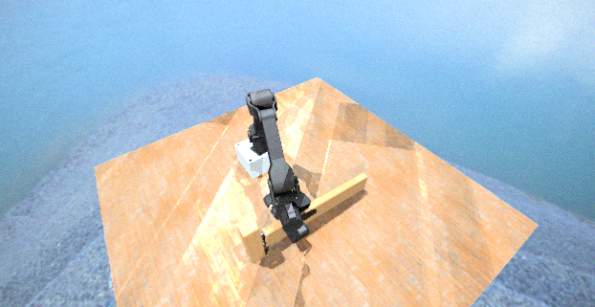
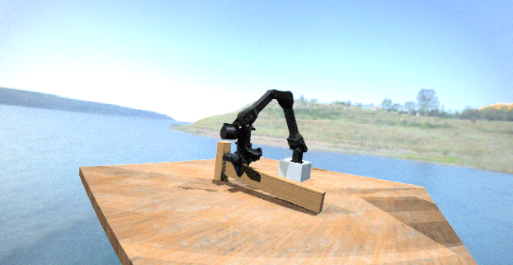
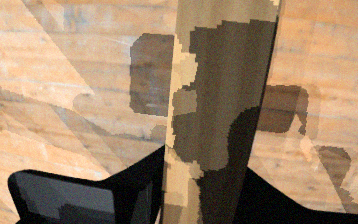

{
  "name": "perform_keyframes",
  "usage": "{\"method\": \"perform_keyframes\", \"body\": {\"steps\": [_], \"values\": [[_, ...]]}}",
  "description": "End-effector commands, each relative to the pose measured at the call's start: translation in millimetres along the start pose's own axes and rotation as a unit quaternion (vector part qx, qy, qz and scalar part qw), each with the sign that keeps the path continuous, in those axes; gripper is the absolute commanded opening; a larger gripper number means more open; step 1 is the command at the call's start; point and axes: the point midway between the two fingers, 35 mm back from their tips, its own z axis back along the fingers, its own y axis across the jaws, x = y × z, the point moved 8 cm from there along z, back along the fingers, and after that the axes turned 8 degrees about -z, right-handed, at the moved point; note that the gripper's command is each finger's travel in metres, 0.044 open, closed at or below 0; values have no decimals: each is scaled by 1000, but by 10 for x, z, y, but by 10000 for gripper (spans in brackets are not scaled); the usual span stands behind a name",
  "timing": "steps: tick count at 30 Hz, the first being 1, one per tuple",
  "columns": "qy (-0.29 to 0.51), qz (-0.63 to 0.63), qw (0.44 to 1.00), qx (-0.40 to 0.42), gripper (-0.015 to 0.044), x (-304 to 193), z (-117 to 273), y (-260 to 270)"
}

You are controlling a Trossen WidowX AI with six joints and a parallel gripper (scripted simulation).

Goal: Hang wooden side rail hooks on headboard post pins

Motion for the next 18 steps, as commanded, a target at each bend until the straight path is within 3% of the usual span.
{"method": "perform_keyframes", "body": {"steps": [1,18], "values": [[2,1,1000,-6,0,-16,26,-24],[2,1,1000,-6,0,-38,22,-8]]}}
